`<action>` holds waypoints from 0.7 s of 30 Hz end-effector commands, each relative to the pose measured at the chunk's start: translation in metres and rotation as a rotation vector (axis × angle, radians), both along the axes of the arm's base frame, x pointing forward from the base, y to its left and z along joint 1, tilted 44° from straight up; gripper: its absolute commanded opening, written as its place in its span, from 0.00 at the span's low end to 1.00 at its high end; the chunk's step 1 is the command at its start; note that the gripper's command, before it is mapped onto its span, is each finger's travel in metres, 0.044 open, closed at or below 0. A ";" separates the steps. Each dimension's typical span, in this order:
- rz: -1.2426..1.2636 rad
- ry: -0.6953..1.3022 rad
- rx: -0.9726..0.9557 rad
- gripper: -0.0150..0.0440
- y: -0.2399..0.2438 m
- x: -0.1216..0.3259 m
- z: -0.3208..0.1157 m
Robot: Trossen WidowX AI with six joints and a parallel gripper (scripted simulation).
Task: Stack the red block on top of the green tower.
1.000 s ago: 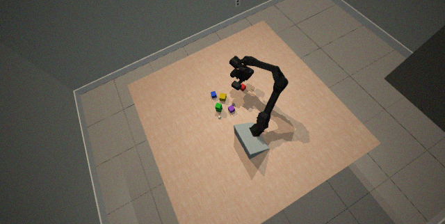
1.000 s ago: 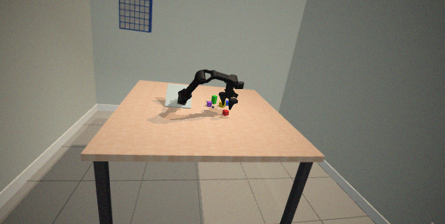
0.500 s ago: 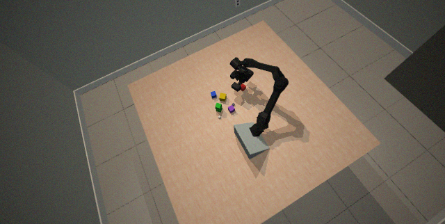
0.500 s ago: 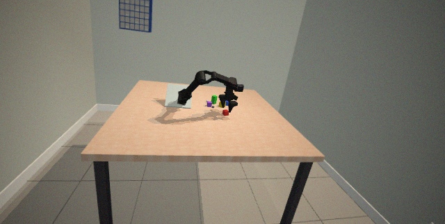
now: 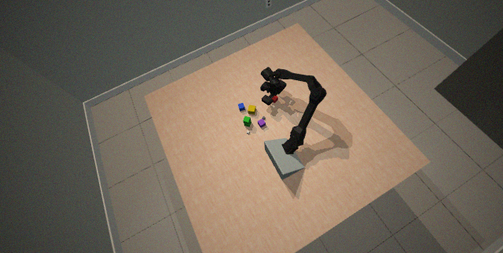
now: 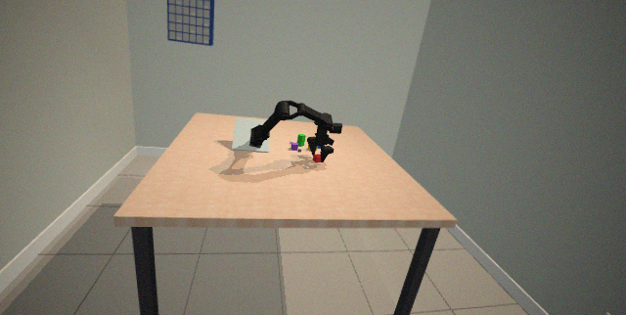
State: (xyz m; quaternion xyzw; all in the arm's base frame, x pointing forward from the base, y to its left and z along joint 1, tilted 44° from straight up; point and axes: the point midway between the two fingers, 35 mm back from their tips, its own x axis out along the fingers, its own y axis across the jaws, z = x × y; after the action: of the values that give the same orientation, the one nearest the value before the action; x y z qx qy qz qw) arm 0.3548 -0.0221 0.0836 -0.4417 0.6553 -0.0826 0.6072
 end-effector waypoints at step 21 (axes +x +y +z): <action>0.001 0.010 -0.008 0.78 -0.005 -0.001 -0.004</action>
State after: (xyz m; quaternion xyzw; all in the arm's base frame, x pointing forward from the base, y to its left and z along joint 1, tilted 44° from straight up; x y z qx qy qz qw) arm 0.3536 -0.0262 0.0794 -0.4421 0.6572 -0.0828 0.6048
